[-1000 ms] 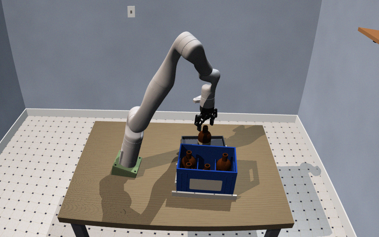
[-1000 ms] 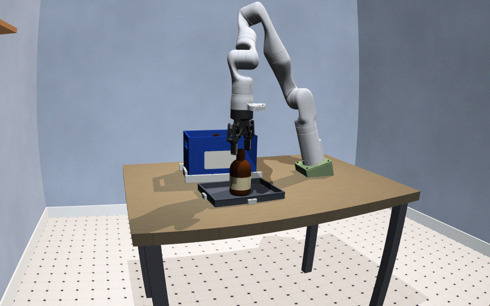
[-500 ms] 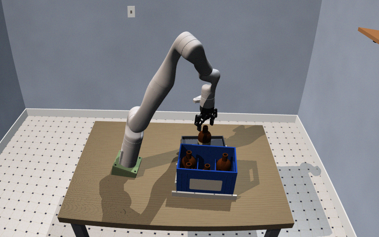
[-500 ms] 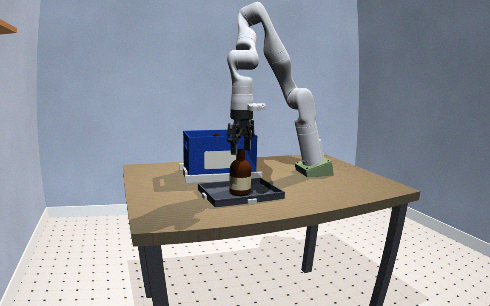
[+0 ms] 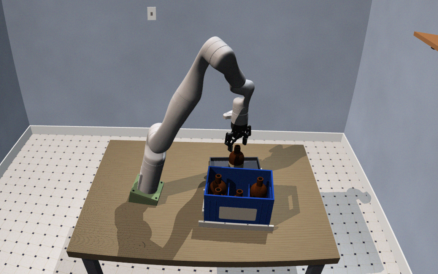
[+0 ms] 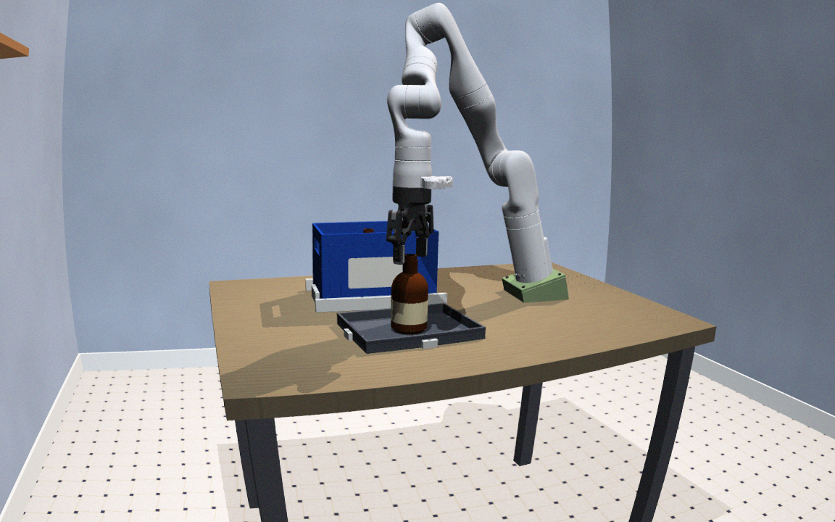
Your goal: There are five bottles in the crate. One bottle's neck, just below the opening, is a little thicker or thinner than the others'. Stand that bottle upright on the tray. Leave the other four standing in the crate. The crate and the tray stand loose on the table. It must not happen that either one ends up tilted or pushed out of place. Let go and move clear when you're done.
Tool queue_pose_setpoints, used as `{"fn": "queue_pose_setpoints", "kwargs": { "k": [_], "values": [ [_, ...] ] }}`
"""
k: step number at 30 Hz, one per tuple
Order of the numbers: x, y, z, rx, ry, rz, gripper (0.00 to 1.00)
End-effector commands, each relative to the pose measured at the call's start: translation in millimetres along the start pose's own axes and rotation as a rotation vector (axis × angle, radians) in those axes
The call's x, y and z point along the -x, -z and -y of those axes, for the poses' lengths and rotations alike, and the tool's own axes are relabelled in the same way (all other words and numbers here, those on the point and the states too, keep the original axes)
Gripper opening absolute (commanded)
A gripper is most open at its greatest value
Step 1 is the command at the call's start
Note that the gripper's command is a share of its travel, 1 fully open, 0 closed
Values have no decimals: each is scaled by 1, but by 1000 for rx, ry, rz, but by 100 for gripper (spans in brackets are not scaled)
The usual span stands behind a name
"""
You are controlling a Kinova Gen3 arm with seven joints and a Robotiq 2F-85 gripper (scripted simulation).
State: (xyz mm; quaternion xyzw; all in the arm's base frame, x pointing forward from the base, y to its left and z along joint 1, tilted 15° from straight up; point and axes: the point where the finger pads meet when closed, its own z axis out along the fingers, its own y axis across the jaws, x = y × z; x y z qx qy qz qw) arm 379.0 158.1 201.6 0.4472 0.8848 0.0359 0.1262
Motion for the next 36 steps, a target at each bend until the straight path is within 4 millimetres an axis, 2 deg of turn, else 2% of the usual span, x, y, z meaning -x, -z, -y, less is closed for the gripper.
{"fn": "queue_pose_setpoints", "kwargs": {
  "k": [1,19,28,36],
  "values": [
    [0,1,0,2,0,0,100],
    [0,4,0,2,0,0,100],
    [0,14,0,2,0,0,100],
    [0,32,0,2,0,0,100]
  ]
}}
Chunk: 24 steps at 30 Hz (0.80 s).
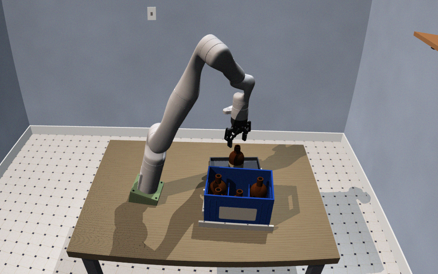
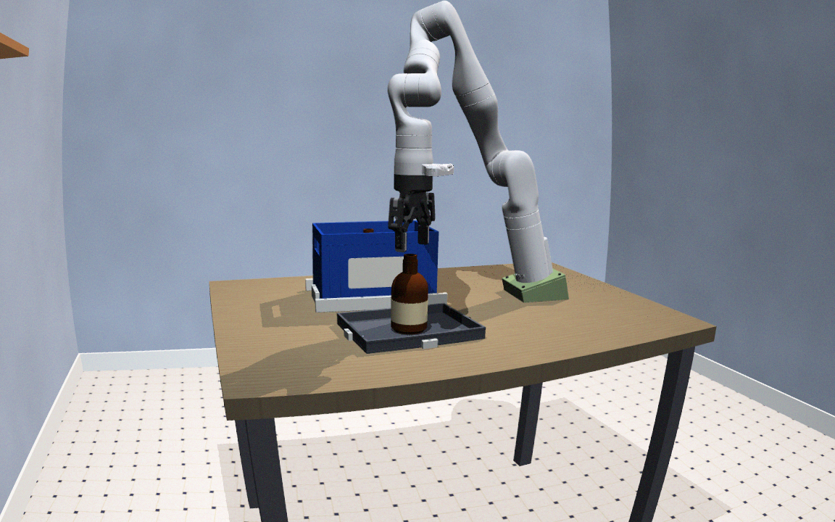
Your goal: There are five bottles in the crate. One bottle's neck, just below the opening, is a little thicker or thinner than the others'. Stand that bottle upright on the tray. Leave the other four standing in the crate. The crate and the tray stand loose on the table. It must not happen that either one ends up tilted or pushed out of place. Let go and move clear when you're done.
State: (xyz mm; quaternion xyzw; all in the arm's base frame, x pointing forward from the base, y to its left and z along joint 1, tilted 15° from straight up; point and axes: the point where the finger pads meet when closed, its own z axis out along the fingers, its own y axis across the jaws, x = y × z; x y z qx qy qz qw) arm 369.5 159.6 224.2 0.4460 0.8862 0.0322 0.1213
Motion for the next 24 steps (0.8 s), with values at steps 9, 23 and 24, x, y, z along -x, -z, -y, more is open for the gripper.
{"fn": "queue_pose_setpoints", "kwargs": {
  "k": [9,23,24],
  "values": [
    [2,27,-3,12,-4,6,100],
    [2,57,-2,12,-4,6,100],
    [2,58,-2,12,-4,6,100]
  ]
}}
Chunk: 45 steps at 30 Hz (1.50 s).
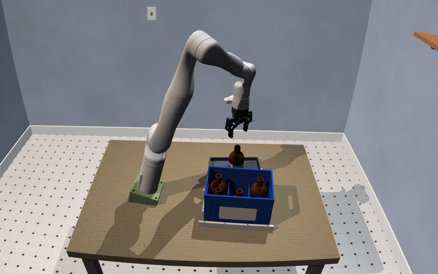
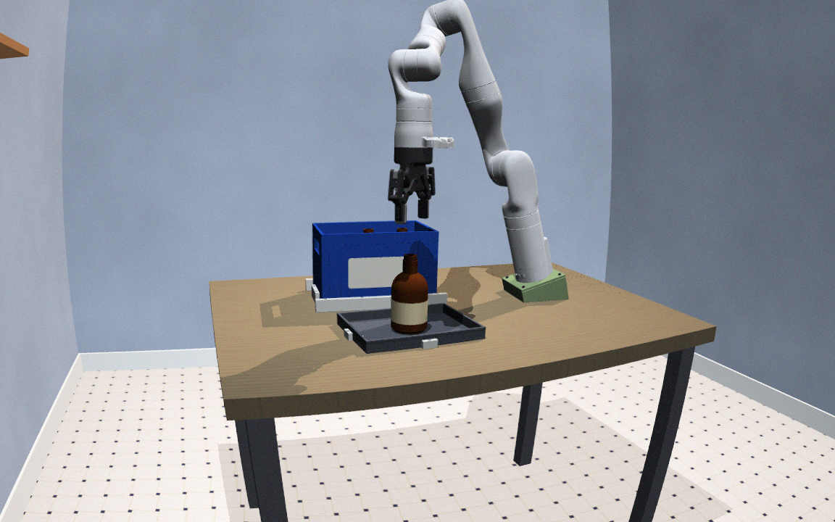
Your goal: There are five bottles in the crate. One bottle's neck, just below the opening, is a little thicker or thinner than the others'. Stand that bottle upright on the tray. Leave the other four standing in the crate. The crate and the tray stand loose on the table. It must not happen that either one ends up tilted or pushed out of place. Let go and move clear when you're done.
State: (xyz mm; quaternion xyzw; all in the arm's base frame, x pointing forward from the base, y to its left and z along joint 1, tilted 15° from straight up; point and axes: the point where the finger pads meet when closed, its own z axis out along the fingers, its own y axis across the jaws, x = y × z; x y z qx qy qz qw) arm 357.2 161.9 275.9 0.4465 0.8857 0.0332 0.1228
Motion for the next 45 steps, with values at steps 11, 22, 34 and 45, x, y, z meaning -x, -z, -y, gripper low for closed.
{"fn": "queue_pose_setpoints", "kwargs": {
  "k": [11,22,34,45],
  "values": [
    [1,11,-2,9,-2,4,100],
    [1,11,-2,9,-2,4,0],
    [1,11,-2,9,-2,4,0],
    [1,11,-2,9,-2,4,0]
  ]
}}
